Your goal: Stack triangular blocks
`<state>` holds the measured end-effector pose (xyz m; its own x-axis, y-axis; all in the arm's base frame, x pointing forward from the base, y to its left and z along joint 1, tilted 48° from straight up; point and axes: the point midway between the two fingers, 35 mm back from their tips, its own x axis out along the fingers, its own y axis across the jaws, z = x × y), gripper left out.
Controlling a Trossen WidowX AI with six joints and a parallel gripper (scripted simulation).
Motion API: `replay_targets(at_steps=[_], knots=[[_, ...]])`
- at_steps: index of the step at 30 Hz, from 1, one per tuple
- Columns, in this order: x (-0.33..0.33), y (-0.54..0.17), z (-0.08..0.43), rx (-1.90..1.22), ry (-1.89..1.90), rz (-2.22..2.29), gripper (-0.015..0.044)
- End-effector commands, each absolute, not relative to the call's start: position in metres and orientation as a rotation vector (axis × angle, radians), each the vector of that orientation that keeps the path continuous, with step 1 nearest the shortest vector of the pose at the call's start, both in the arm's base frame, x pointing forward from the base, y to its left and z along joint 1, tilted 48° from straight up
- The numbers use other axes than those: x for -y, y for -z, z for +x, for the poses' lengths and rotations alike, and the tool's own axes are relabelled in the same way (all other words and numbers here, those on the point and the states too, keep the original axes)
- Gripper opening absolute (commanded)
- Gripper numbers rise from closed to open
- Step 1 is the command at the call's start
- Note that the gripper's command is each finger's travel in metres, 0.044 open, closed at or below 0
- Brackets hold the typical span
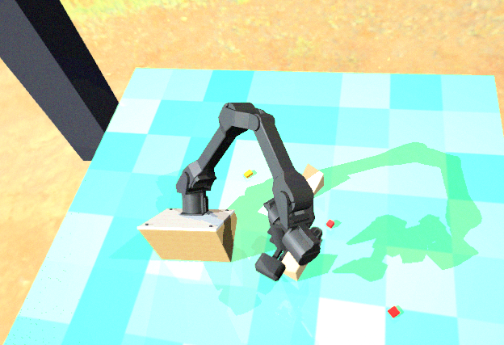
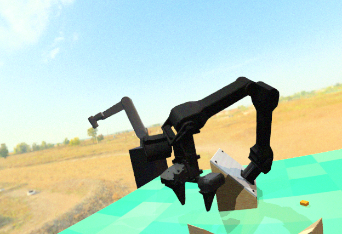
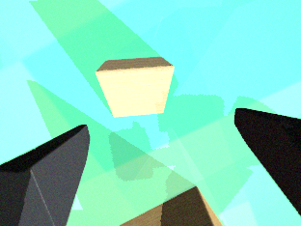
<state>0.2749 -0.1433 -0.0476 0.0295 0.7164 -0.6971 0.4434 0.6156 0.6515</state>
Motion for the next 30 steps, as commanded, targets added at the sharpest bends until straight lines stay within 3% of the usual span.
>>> replay_targets(at_steps=[1, 30], knots=[[0.142, 0.048, 0.279, -1.604, -0.266, 1.028, 0.0440], [0.110, 0.076, 0.286, -1.602, -0.264, 1.027, 0.0440]])
